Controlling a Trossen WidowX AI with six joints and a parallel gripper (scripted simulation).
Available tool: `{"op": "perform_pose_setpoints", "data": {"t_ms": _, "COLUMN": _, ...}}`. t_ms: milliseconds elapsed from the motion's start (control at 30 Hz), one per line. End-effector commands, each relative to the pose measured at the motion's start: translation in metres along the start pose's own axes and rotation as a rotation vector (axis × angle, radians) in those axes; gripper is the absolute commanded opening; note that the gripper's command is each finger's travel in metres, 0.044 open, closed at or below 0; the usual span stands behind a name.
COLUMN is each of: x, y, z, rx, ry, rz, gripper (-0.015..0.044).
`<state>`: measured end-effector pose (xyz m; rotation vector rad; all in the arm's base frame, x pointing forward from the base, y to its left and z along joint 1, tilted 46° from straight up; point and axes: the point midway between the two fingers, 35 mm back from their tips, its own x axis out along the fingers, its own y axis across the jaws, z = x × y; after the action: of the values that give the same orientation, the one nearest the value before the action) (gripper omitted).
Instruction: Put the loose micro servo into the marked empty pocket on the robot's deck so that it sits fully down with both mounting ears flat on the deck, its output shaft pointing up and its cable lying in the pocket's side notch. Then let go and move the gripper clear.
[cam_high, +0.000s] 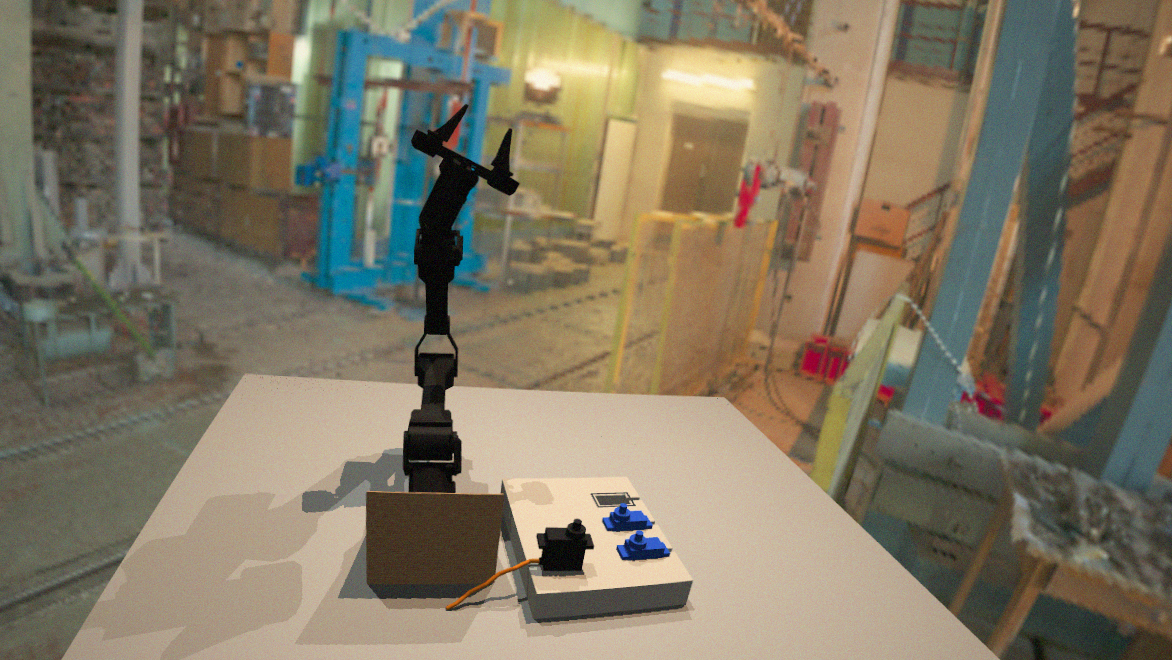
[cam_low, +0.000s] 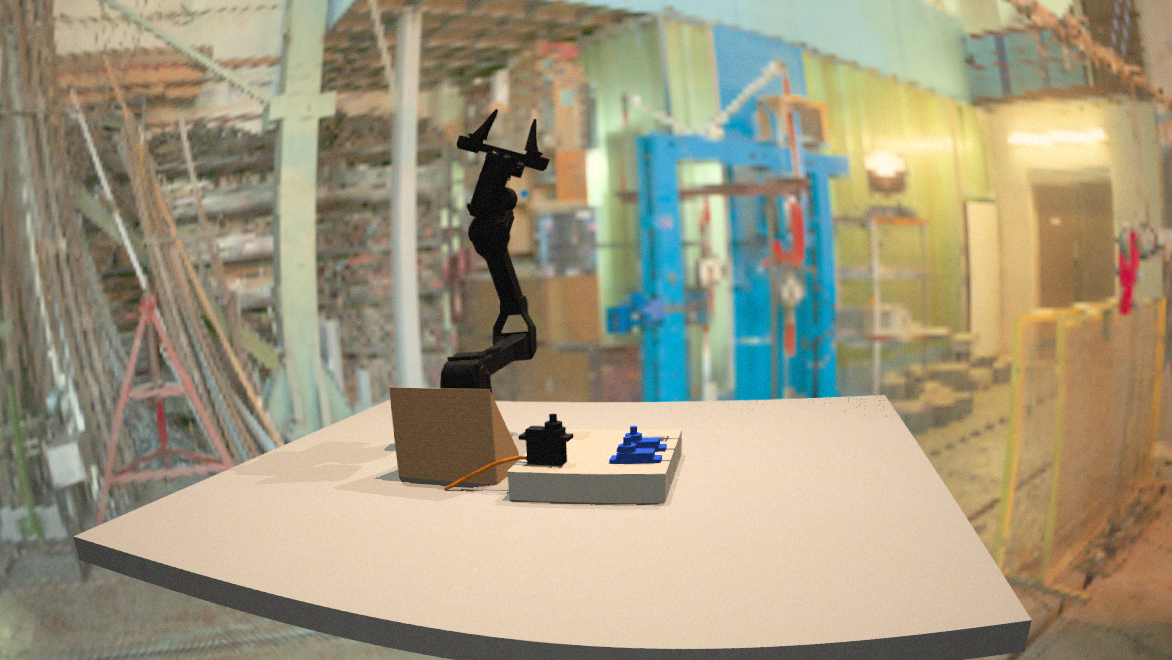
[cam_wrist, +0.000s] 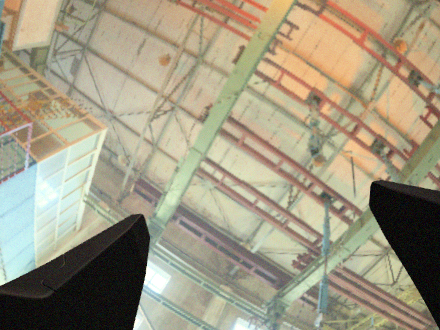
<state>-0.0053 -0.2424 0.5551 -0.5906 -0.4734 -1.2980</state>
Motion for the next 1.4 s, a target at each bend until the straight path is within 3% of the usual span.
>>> {"op": "perform_pose_setpoints", "data": {"t_ms": 0, "x": 0.0, "y": 0.0, "z": -0.002, "rx": 0.002, "ry": 0.004, "rz": 0.0, "gripper": 0.0426}}
{"op": "perform_pose_setpoints", "data": {"t_ms": 533, "x": 0.015, "y": 0.003, "z": -0.073, "rx": 0.073, "ry": 0.202, "rz": 0.023, "gripper": 0.044}}
{"op": "perform_pose_setpoints", "data": {"t_ms": 933, "x": 0.015, "y": 0.028, "z": -0.183, "rx": 0.103, "ry": 0.514, "rz": 0.107, "gripper": 0.044}}
{"op": "perform_pose_setpoints", "data": {"t_ms": 1367, "x": -0.017, "y": 0.071, "z": -0.289, "rx": 0.123, "ry": 0.87, "rz": 0.254, "gripper": 0.044}}
